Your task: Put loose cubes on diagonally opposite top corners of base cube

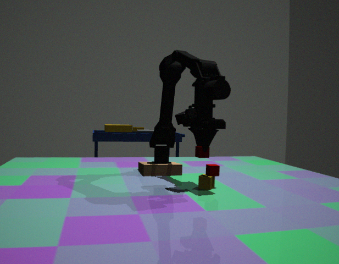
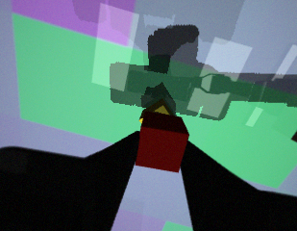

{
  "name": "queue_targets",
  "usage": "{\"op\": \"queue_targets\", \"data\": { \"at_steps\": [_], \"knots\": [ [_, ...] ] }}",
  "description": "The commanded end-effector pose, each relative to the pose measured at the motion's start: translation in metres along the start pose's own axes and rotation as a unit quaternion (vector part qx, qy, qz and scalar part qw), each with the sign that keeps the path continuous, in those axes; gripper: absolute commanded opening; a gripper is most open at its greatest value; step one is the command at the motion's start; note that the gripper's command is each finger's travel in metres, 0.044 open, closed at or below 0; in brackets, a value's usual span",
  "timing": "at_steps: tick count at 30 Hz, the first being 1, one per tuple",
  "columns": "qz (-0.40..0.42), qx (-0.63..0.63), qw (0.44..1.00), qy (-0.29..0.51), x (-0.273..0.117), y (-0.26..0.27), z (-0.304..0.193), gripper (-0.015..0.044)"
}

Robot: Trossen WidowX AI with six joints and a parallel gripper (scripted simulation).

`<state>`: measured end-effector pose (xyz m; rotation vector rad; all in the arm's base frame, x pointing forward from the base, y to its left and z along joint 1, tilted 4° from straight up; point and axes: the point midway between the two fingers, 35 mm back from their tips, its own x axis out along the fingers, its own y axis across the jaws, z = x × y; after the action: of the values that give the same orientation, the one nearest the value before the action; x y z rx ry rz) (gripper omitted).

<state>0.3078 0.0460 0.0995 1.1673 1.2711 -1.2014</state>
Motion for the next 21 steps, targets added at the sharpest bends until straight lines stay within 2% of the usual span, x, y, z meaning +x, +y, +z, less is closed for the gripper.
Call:
{"op": "queue_targets", "data": {
  "at_steps": [1,7,21],
  "knots": [
    [-0.002,0.004,1.000,0.002,0.009,-0.003,-0.001,0.0105],
    [-0.003,0.006,1.000,0.002,0.026,-0.004,-0.001,0.0105],
    [-0.003,0.006,1.000,0.002,0.029,-0.004,-0.001,0.0105]
  ]
}}
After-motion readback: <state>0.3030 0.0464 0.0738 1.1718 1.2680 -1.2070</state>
